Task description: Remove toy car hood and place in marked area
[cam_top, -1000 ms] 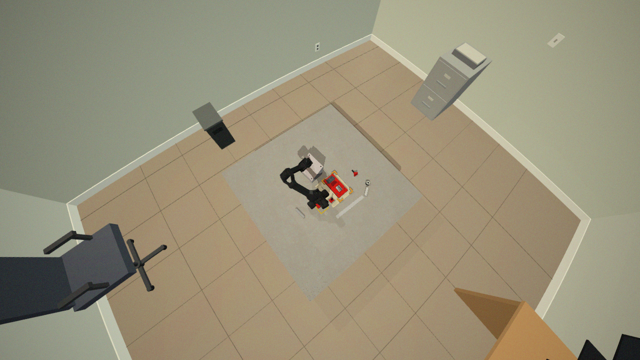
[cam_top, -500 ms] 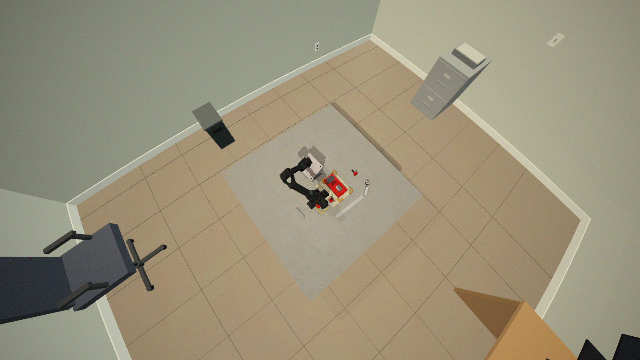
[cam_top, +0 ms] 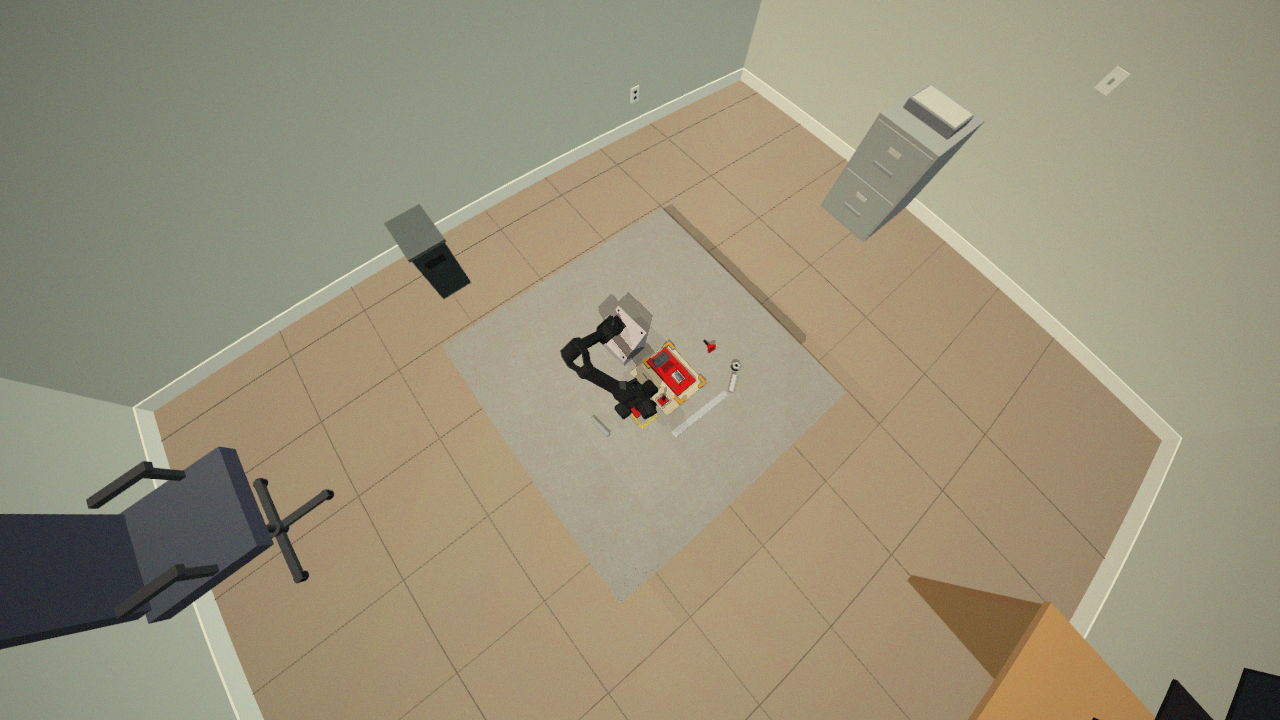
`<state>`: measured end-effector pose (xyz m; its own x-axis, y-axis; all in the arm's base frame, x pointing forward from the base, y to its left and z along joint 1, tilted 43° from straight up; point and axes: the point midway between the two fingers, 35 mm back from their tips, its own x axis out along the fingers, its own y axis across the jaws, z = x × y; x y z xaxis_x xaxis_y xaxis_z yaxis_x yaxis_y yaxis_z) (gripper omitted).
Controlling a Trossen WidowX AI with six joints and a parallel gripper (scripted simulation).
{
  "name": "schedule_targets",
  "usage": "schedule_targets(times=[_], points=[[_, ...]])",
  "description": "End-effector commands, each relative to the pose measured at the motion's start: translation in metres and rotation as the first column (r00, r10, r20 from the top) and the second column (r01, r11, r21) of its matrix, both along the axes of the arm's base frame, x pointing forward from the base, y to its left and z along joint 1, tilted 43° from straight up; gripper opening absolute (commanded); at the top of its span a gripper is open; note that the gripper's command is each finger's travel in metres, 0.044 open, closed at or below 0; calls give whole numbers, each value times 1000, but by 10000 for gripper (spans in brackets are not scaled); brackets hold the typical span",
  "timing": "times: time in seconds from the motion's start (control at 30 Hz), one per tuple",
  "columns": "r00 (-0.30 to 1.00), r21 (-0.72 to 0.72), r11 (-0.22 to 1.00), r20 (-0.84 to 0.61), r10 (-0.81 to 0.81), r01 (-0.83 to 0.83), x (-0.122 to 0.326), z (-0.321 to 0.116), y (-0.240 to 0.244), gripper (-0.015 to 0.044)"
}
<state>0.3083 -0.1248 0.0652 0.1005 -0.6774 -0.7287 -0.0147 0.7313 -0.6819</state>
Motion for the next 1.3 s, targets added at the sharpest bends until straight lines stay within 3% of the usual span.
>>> schedule_targets(times=[0.0,0.5,0.77,1.27], points=[[1000,0,1000,1,0,0,0,0,0,53],[1000,1,1000,0,0,0,0,2,2,440],[1000,3,1000,-2,-1,1,-6,49,46,440],[1000,3,1000,-2,-1,1,-7,51,48,440]])
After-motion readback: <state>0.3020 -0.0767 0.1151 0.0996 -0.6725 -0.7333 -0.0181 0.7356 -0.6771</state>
